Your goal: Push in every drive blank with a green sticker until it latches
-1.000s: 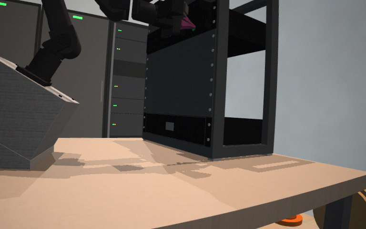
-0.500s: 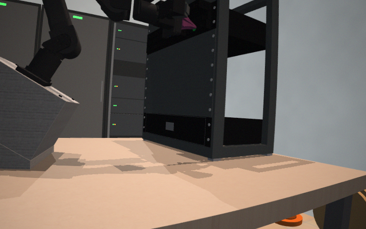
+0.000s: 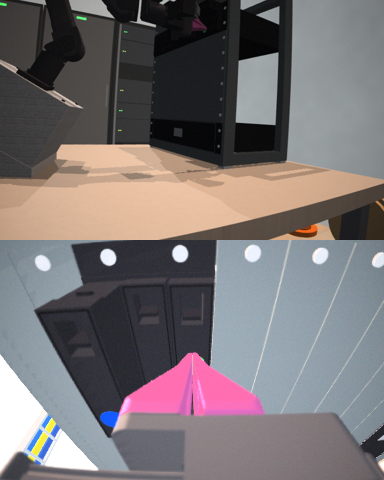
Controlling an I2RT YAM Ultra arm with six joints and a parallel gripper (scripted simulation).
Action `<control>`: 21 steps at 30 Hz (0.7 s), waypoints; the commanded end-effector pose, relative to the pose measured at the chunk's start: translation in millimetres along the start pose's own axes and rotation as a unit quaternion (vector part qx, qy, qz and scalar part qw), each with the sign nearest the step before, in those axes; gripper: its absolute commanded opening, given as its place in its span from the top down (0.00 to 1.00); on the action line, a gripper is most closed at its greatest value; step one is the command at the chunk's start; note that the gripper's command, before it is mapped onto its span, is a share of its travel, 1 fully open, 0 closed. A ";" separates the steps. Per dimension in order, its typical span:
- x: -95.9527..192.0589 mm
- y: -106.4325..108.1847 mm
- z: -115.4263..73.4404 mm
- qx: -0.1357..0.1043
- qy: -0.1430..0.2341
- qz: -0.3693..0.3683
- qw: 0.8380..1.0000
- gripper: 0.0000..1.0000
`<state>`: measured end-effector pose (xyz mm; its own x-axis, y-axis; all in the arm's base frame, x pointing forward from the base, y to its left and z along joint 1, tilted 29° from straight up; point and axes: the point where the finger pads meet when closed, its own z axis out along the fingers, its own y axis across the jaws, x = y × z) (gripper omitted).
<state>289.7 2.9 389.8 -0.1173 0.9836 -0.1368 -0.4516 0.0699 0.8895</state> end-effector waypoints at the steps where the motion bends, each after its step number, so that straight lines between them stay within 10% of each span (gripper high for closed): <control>1: -8.4 11.7 6.6 -0.012 -0.018 -0.011 1.000 1.00; 21: -9.6 11.5 10.1 -0.011 -0.019 -0.011 1.000 1.00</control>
<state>292.1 3.2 391.0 -0.1200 0.9831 -0.1384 -0.4524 0.0700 0.8891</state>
